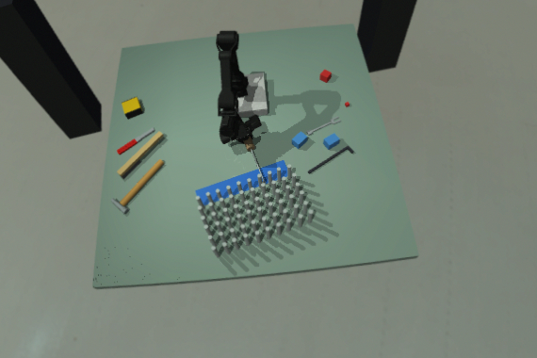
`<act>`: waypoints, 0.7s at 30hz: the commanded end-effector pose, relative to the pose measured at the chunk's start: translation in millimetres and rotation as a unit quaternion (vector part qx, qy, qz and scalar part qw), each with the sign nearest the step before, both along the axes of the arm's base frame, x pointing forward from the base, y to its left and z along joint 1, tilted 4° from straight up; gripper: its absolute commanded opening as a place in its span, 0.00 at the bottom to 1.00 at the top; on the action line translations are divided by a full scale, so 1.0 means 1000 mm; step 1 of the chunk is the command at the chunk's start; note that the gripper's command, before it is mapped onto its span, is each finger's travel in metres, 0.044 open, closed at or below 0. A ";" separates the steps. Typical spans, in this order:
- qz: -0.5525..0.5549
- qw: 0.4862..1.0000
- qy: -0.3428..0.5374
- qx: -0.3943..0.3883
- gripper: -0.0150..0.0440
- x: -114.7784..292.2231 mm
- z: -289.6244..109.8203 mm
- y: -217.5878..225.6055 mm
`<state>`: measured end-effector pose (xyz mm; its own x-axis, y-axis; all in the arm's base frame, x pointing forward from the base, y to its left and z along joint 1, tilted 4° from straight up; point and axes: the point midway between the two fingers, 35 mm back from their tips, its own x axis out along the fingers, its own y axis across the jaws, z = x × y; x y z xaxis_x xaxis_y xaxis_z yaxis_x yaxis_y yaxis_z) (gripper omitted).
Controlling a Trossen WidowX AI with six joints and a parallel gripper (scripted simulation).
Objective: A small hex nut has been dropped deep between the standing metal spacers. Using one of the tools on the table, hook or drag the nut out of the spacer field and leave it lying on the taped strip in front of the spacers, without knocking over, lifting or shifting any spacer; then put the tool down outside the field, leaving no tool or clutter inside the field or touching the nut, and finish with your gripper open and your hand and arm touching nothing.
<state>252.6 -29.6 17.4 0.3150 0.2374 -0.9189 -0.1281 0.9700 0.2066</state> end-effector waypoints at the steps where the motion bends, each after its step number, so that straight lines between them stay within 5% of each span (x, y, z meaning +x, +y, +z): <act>1: 0.003 1.000 -0.001 0.002 0.25 -0.004 0.000 0.001; 21: 0.003 1.000 -0.001 0.002 0.25 -0.003 0.012 0.001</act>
<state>244.8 -28.7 22.6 0.3001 0.2421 -0.9227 -0.1251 0.9689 0.2136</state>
